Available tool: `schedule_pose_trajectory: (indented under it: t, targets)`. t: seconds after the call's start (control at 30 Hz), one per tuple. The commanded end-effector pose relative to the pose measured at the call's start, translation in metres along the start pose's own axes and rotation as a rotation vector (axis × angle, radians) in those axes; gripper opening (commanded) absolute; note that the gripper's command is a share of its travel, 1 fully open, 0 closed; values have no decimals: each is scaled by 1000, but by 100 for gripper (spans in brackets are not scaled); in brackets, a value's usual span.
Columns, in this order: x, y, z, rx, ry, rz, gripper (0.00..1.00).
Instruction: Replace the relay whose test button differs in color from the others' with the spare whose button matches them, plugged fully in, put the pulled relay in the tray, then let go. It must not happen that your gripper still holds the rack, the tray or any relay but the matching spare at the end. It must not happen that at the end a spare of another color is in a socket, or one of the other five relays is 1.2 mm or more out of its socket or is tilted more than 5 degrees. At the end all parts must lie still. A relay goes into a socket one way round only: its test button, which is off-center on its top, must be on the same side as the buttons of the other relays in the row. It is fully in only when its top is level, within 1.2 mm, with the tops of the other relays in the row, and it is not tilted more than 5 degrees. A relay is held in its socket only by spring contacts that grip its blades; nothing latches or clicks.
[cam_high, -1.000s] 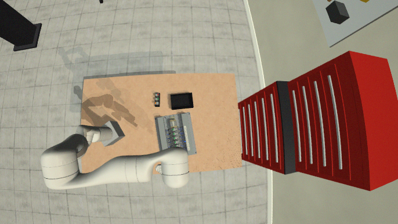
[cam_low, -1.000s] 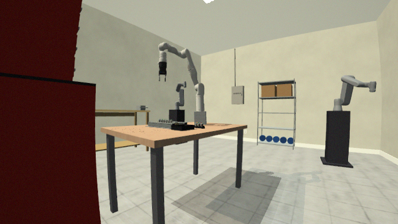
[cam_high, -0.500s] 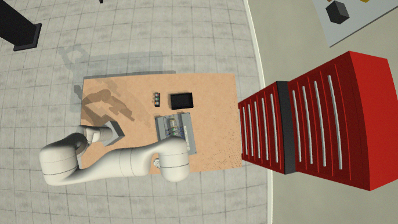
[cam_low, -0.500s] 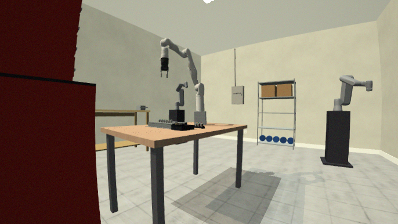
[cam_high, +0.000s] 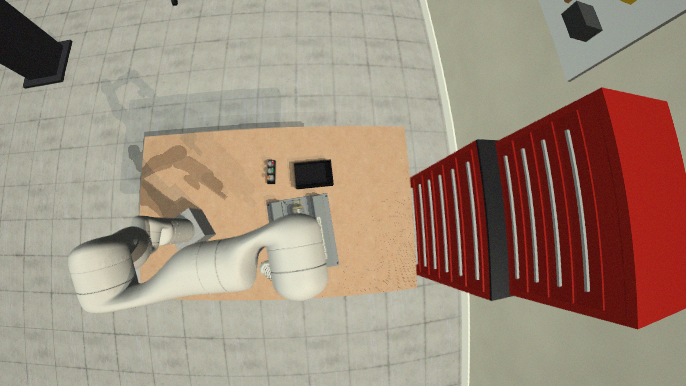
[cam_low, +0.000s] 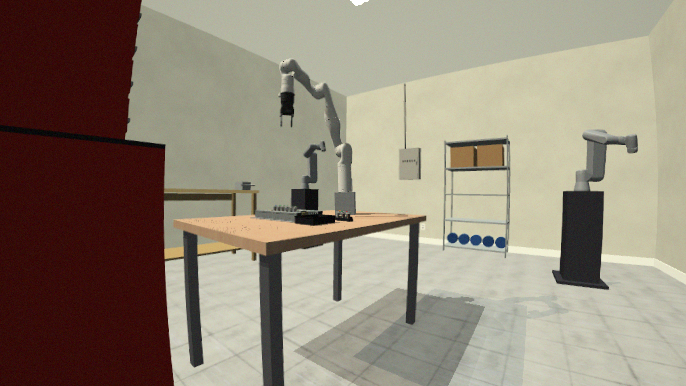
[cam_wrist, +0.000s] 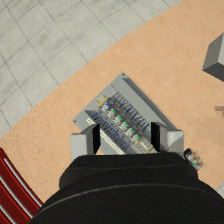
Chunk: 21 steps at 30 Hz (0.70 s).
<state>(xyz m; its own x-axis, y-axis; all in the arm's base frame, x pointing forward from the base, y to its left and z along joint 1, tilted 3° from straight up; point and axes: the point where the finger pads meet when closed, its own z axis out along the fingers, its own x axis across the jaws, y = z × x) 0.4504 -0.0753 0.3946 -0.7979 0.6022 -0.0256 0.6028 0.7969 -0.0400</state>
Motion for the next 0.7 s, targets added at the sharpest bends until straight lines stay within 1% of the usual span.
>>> schedule_pose_trajectory:
  t: [0.0,0.03,0.1,0.13,0.6,0.67]
  targets:
    - [6,12,-12,-3,-4,-3,100]
    - [8,14,-15,-4,-4,-3,100]
    - [8,14,-15,-4,-4,-3,100]
    - [7,11,-15,-6,-4,-2,100]
    - [28,42,-56,-4,-4,-3,100]
    - [28,42,-56,-4,-4,-3,100]
